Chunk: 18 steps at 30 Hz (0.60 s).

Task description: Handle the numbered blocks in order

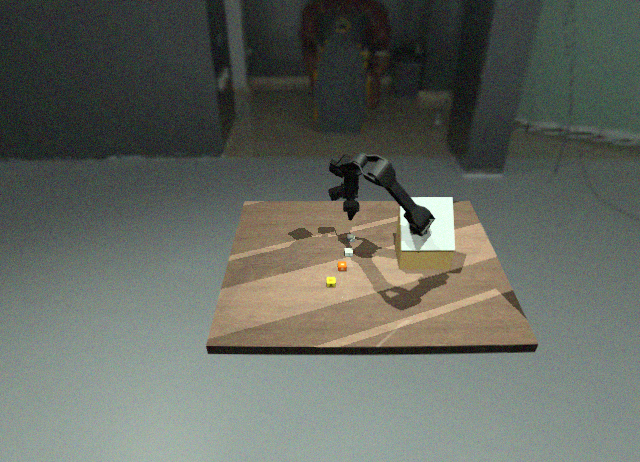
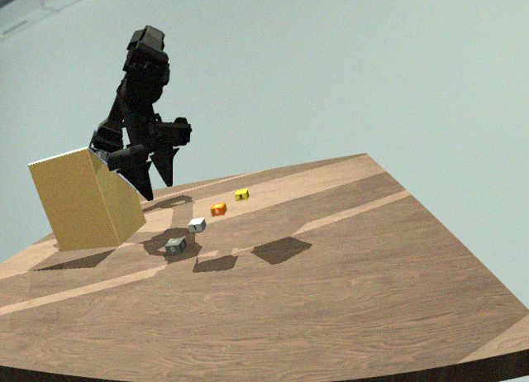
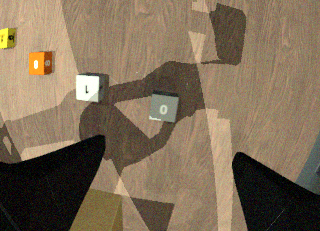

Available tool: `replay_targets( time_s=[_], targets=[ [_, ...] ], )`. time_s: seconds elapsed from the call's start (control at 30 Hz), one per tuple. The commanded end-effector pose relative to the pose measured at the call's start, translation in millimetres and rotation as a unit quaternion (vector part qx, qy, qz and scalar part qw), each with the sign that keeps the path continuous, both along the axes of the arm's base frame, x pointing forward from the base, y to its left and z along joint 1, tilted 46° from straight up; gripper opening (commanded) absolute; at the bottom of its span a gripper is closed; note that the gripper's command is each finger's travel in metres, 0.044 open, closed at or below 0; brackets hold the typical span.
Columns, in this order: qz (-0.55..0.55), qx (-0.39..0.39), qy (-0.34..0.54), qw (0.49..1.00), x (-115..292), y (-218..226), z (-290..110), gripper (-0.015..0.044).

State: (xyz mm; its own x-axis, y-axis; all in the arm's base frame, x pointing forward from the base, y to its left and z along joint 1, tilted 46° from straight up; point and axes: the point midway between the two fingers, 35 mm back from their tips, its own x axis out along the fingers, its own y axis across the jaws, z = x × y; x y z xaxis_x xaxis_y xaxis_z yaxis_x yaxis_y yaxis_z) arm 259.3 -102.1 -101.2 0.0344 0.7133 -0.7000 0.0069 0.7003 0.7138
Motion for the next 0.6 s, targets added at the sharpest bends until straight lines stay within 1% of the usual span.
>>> replay_targets(
  time_s=[0.0, 0.4, 0.47, 0.57],
  targets=[
    [0.006, 0.000, 0.000, 1.000, -0.7, 1.3, 0.5, 0.0400],
    [0.006, -0.001, 0.000, 1.000, 0.0, 2.6, 2.2, 0.0400],
    [0.005, -0.002, 0.001, 1.000, 4.9, 14.0, 15.6, 0.0400],
    [0.005, -0.001, 0.001, 1.000, 12.3, 44.0, 47.2, 0.0400]
  ],
)
